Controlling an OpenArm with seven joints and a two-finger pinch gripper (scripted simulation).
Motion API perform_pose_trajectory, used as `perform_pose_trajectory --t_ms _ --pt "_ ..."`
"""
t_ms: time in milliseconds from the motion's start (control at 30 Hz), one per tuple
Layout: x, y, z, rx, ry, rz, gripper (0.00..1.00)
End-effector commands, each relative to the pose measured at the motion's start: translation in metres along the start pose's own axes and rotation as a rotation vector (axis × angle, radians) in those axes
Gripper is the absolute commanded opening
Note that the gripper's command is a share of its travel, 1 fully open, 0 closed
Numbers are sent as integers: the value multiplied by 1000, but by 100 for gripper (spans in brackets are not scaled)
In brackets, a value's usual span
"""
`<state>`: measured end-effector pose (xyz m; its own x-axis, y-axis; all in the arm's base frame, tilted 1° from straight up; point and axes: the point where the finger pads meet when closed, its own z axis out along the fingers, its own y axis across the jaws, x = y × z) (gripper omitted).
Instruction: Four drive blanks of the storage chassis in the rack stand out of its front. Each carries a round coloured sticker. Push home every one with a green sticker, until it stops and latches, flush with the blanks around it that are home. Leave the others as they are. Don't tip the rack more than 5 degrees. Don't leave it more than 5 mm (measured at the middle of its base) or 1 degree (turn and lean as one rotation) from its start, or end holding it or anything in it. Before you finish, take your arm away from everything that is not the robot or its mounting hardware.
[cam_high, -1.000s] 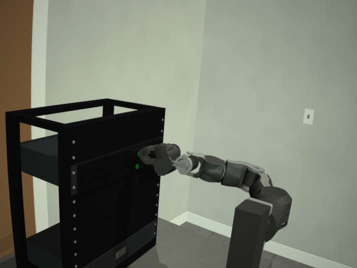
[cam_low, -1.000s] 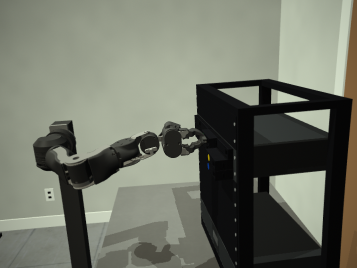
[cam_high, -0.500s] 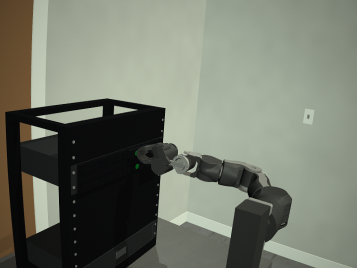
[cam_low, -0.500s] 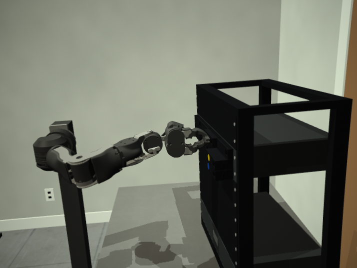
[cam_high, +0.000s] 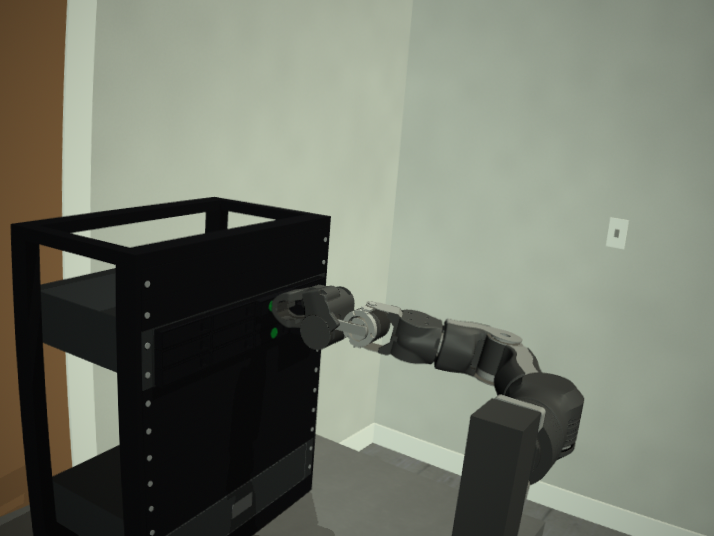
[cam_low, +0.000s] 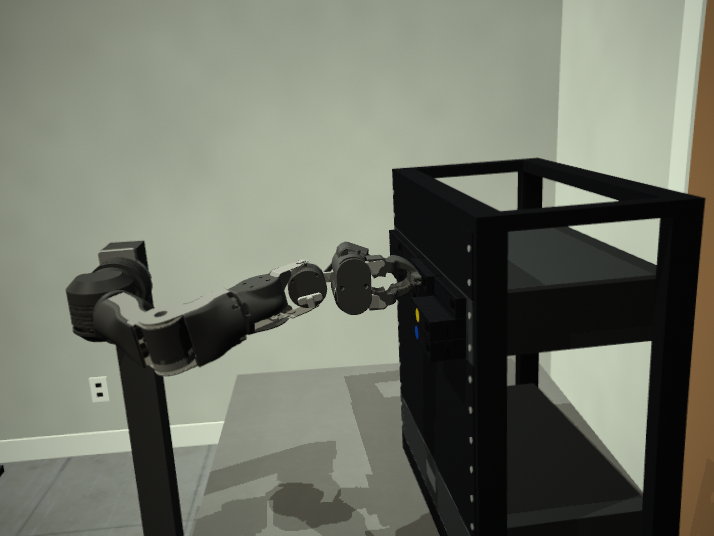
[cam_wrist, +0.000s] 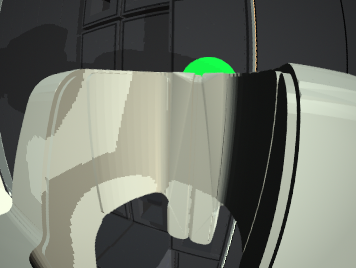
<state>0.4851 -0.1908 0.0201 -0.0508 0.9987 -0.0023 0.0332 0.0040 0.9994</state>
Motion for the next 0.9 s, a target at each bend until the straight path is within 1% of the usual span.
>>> perform_pose_trajectory --t_ms 0,867 --pt "8 3 1 -6 24 -1 0" --pt "12 4 6 -6 24 -1 0"
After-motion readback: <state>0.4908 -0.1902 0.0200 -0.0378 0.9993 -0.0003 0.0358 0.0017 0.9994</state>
